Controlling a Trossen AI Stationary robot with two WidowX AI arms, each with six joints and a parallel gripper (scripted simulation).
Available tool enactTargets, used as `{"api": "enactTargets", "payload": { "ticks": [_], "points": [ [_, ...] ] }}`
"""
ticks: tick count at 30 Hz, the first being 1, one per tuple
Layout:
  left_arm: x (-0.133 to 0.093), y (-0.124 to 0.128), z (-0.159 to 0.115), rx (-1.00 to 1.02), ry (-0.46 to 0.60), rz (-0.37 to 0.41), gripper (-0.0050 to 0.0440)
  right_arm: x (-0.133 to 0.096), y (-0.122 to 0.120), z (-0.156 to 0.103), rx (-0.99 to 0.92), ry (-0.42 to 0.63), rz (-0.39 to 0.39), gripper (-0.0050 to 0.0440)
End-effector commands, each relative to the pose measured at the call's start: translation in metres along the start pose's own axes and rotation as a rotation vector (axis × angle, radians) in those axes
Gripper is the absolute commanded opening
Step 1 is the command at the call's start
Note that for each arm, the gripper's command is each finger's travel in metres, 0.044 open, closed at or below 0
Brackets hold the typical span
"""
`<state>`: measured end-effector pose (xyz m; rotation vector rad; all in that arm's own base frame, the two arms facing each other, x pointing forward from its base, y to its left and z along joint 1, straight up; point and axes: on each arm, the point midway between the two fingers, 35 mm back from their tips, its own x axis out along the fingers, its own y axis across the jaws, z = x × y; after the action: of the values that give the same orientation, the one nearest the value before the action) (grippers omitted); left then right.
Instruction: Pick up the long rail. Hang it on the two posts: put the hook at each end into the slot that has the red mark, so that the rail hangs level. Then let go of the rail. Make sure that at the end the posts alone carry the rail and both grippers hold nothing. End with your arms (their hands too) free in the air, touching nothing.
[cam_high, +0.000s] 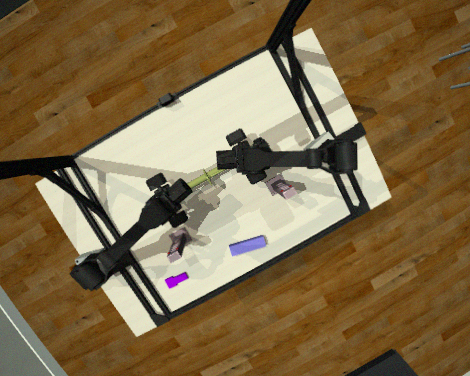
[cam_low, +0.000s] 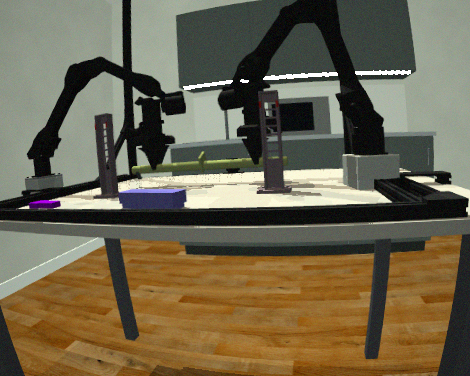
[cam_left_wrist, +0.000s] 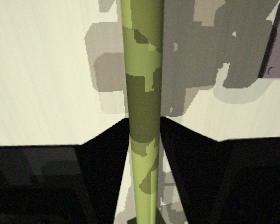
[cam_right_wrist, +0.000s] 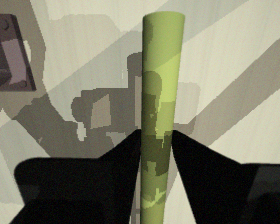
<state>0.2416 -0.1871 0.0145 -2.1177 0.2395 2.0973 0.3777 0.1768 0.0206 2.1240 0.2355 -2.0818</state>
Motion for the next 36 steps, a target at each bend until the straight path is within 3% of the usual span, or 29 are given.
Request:
{"api": "enactTargets", "payload": {
  "ticks": [1, 33, 36],
  "points": [
    [0.003, 0.000, 0.001, -0.002, -0.002, 0.000, 0.0000, 0.003, 0.000, 0.000, 0.001, -0.001, 0.001, 0.0000],
    [0.031, 0.000, 0.000, -0.001, -0.007, -0.003, 0.0000, 0.031, 0.000, 0.000, -0.001, -0.013, -0.001, 0.0000],
    [0.024, 0.000, 0.001, 0.000, -0.008, -0.002, 0.0072, 0.024, -0.001, -0.001, -0.001, -0.006, 0.001, 0.0072]
  ]
}}
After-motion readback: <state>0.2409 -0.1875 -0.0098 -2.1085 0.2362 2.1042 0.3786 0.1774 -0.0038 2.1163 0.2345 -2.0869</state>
